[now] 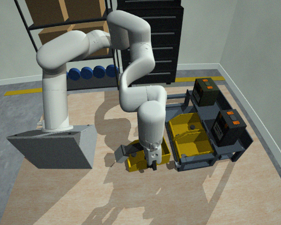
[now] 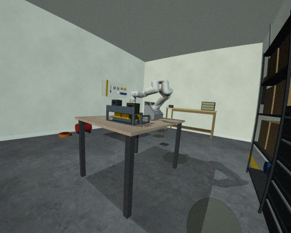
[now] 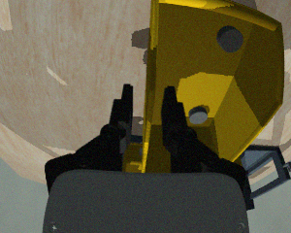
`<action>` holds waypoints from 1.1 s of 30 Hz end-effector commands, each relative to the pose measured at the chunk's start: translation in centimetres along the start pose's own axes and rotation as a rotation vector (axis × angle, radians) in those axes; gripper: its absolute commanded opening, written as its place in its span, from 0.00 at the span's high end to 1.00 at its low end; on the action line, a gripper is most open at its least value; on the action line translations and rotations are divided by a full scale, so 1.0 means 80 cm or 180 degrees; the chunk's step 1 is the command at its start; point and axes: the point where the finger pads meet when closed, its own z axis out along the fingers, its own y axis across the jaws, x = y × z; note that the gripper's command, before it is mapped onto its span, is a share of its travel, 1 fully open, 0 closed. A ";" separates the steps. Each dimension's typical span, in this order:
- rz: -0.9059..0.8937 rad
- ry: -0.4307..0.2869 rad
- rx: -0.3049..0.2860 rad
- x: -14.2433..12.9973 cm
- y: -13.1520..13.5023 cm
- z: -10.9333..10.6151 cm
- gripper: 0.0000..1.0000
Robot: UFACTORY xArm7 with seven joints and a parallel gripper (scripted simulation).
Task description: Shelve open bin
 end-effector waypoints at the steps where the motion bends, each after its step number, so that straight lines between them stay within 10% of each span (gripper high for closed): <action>1: 0.0001 -0.0009 0.0011 -0.001 -0.001 -0.003 0.72; 23: 0.0001 -0.0009 0.0011 -0.001 -0.001 -0.003 0.72; 24: 0.0001 -0.0009 0.0011 -0.001 -0.001 -0.003 1.00; 33: 0.0001 -0.0009 0.0011 -0.001 -0.001 -0.003 1.00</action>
